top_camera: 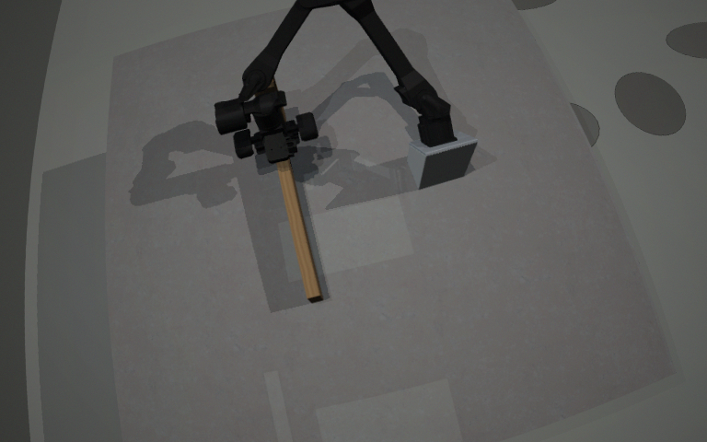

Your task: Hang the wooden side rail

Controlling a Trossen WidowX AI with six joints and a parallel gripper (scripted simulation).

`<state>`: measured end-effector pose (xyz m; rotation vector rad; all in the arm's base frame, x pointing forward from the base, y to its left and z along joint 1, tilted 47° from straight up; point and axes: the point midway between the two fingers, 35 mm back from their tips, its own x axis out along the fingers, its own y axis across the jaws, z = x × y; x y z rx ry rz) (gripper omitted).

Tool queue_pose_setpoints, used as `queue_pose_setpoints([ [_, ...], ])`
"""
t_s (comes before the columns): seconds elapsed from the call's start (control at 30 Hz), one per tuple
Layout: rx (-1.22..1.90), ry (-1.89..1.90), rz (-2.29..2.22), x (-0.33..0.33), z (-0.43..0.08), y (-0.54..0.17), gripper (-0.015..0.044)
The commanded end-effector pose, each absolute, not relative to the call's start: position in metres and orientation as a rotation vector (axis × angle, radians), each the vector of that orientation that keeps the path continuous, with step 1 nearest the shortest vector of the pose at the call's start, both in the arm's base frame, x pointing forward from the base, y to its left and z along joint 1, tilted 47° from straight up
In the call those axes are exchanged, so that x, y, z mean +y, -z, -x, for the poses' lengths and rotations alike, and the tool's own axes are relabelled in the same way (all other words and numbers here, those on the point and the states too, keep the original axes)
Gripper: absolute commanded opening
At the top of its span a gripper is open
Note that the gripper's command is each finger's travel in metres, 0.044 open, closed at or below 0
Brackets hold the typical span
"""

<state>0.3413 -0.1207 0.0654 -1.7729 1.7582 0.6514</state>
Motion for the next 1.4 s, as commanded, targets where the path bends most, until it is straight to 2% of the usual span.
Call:
queue_pose_setpoints([
  [0.0, 1.755, -0.650, 1.786, -0.1199, -0.3425, -0.0660, 0.0000],
  [1.27, 1.755, -0.649, 1.786, -0.1244, -0.3427, -0.0618, 0.0000],
  [1.37, 1.756, -0.653, 1.780, -0.1239, -0.3419, -0.0618, 0.0079],
])
